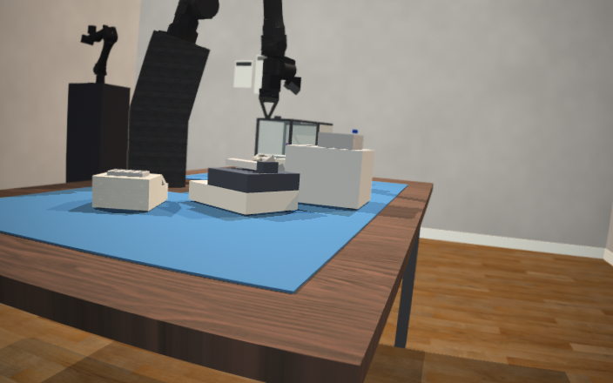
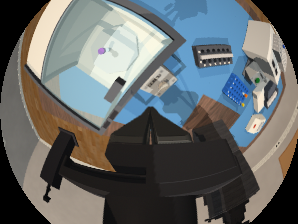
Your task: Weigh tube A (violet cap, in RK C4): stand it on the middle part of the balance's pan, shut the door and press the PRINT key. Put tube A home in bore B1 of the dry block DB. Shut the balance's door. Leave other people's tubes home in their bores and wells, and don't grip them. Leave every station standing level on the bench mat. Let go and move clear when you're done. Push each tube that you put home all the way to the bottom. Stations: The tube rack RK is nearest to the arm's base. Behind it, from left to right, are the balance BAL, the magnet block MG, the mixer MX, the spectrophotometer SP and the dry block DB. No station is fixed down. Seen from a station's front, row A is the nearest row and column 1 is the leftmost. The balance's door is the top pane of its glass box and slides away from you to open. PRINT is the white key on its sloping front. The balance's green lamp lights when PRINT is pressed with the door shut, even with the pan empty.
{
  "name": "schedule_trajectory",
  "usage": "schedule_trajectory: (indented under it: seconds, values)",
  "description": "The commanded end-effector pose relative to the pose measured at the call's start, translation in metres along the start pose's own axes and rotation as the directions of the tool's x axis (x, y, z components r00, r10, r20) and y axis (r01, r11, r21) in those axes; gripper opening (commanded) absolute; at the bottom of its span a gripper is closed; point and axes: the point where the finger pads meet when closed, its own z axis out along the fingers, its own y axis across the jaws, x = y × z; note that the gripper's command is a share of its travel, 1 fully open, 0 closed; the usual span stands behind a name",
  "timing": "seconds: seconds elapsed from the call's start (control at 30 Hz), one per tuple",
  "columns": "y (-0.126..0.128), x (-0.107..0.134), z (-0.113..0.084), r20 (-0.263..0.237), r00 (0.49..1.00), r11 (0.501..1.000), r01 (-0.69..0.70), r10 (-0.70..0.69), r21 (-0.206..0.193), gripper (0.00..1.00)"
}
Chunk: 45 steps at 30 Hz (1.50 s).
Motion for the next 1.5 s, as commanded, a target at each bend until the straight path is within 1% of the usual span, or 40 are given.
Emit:
schedule_trajectory:
  seconds: [0.0,0.07,0.1,0.13,0.17,0.23,0.33,0.37,0.4,0.43,0.47,0.57,0.6,0.63,0.73,0.8,0.83,0.9,1.0,1.03,1.07,1.13,1.17,1.2,1.23,1.3,1.37,1.47]
  values:
    - [-0.010,0.004,0.013,-0.006,0.983,0.983,0.182,-0.182,-0.002,0.00]
    - [-0.008,0.006,0.013,-0.006,0.968,0.968,0.251,-0.251,-0.003,0.00]
    - [0.002,-0.003,0.001,0.027,0.968,0.967,0.252,-0.251,-0.025,0.00]
    - [-0.013,0.008,0.019,-0.006,0.961,0.961,0.278,-0.278,-0.002,0.00]
    - [-0.018,0.011,0.026,-0.006,0.951,0.951,0.309,-0.309,-0.002,0.00]
    - [-0.018,0.011,0.026,-0.006,0.951,0.951,0.309,-0.309,-0.002,0.00]
    - [-0.015,0.013,0.026,-0.001,0.912,0.912,0.411,-0.411,-0.007,0.00]
    - [-0.006,0.004,0.016,0.032,0.901,0.901,0.434,-0.434,-0.019,0.00]
    - [-0.023,0.016,0.034,-0.006,0.889,0.889,0.457,-0.458,-0.003,0.00]
    - [-0.027,0.019,0.041,-0.006,0.874,0.874,0.486,-0.486,-0.003,0.00]
    - [-0.028,0.020,0.042,-0.006,0.857,0.857,0.515,-0.515,-0.003,0.00]
    - [-0.026,0.022,0.042,-0.005,0.805,0.805,0.593,-0.593,-0.005,0.00]
    - [-0.032,0.024,0.049,-0.006,0.790,0.790,0.614,-0.614,-0.003,0.00]
    - [-0.036,0.027,0.055,-0.006,0.769,0.769,0.640,-0.640,-0.003,0.00]
    - [-0.037,0.028,0.057,-0.006,0.701,0.701,0.713,-0.713,-0.004,0.00]
    - [-0.037,0.028,0.057,-0.006,0.701,0.701,0.713,-0.713,-0.004,0.00]
    - [-0.020,0.017,0.046,0.042,0.686,0.686,0.727,-0.726,-0.006,0.00]
    - [-0.017,0.014,0.046,0.047,0.686,0.686,0.727,-0.726,-0.006,0.00]
    - [-0.021,0.018,0.046,0.031,0.685,0.686,0.728,-0.727,-0.006,0.00]
    - [-0.028,0.023,0.051,0.009,0.694,0.694,0.720,-0.720,-0.003,0.00]
    - [-0.032,0.030,0.056,-0.008,0.683,0.683,0.730,-0.730,-0.006,0.00]
    - [-0.033,0.031,0.056,-0.007,0.684,0.684,0.730,-0.730,-0.005,0.00]
    - [-0.028,0.024,0.051,0.009,0.694,0.694,0.720,-0.720,-0.003,0.00]
    - [-0.032,0.027,0.053,0.042,0.685,0.685,0.728,-0.727,-0.006,0.00]
    - [-0.038,0.030,0.057,0.062,0.685,0.686,0.728,-0.726,-0.005,0.00]
    - [-0.042,0.032,0.057,0.126,0.678,0.683,0.731,-0.724,-0.005,0.00]
    - [-0.042,0.032,0.057,0.126,0.678,0.683,0.731,-0.724,-0.005,0.00]
    - [-0.048,0.037,0.056,0.221,0.658,0.674,0.738,-0.719,-0.005,0.00]
